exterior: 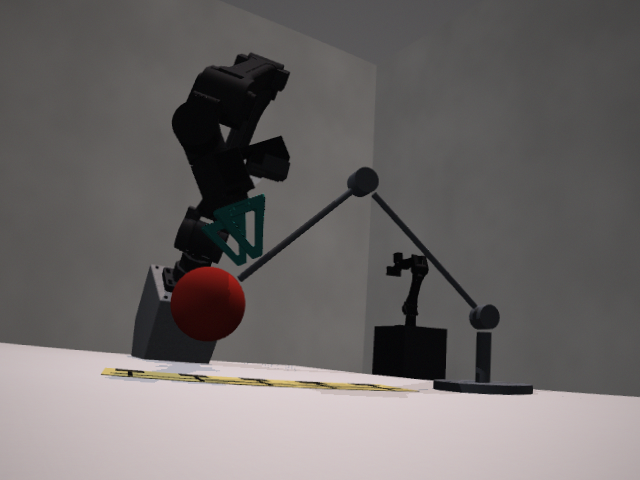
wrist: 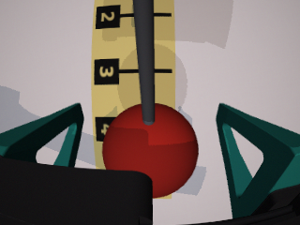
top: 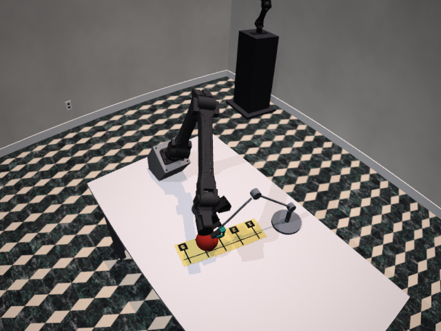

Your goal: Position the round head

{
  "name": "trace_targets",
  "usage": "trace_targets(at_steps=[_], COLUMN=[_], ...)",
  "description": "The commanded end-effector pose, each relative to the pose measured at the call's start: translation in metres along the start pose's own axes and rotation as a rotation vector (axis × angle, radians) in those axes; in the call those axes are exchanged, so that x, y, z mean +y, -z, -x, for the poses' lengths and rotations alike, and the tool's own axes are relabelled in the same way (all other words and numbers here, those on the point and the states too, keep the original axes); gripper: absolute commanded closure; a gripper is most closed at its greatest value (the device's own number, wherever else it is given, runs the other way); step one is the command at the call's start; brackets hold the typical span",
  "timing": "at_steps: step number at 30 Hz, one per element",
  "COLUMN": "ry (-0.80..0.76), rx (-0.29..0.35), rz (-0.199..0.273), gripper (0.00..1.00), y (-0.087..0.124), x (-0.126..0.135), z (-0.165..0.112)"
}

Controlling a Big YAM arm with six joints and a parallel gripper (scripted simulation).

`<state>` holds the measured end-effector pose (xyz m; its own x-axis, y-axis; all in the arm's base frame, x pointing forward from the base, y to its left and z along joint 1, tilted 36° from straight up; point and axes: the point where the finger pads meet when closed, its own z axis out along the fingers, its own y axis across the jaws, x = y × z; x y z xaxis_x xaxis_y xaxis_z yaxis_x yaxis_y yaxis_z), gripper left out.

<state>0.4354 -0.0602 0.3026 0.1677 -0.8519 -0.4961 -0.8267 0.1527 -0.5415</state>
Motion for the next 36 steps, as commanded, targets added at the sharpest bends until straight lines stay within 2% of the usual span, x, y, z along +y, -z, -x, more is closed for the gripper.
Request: trace_targets(at_steps=[1,6,36], ry=[0.032,0.039,0.034], rx=[-0.019,-0.041,-0.032], rz=[0.003,0.019,0.015], gripper=[0.00,0.00,0.00], y=[-0.004,-0.010,-0.009], x=[-0.005,-0.001,0.000], z=[0.012,0.024,0.019])
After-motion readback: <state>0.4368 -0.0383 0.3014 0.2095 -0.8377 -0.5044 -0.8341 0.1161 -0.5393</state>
